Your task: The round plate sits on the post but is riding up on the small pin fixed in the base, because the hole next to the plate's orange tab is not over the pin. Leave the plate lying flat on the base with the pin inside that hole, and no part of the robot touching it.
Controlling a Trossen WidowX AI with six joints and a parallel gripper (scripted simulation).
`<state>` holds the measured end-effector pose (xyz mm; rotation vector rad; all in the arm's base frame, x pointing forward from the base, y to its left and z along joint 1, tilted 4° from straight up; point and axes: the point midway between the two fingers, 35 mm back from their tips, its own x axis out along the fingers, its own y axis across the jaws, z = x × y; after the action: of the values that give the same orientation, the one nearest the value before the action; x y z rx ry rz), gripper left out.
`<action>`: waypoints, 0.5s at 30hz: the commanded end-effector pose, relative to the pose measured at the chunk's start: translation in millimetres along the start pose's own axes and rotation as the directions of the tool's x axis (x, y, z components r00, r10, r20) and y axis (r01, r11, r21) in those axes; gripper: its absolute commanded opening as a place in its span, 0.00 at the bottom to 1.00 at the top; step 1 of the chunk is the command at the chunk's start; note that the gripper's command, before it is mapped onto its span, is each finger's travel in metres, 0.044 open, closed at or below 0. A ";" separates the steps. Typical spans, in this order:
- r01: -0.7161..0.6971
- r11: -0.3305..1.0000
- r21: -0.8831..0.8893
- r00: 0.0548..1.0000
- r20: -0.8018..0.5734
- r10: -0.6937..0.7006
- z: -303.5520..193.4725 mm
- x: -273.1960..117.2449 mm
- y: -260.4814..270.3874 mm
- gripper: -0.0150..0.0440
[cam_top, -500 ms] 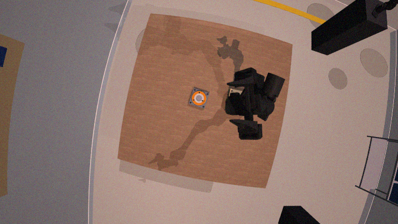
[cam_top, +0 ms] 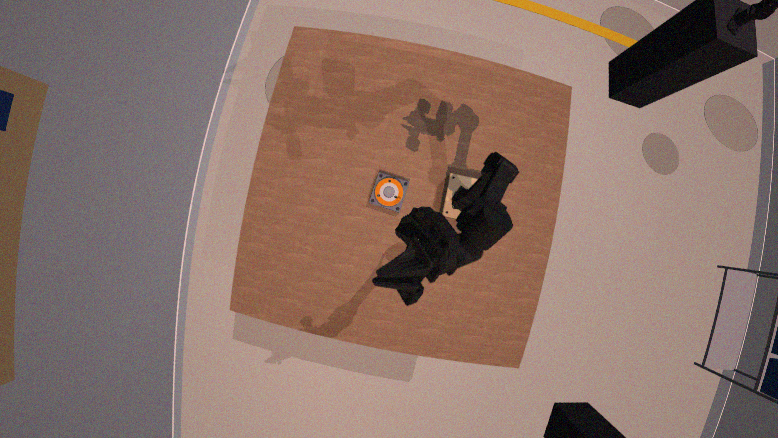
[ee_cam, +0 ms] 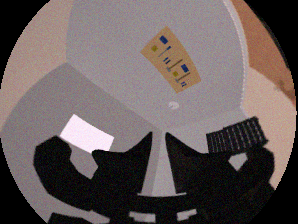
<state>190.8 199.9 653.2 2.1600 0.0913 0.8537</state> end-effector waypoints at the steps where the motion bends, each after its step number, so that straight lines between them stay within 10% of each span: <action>1: 0.172 0.927 -0.333 0.985 0.070 -0.157 34.6 10.4 -66.7 0.25; 15: 0.595 0.279 -0.754 0.743 0.385 -0.547 175.7 -20.0 -222.2 0.25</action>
<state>306.3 239.6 462.6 1.2279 0.2463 0.3625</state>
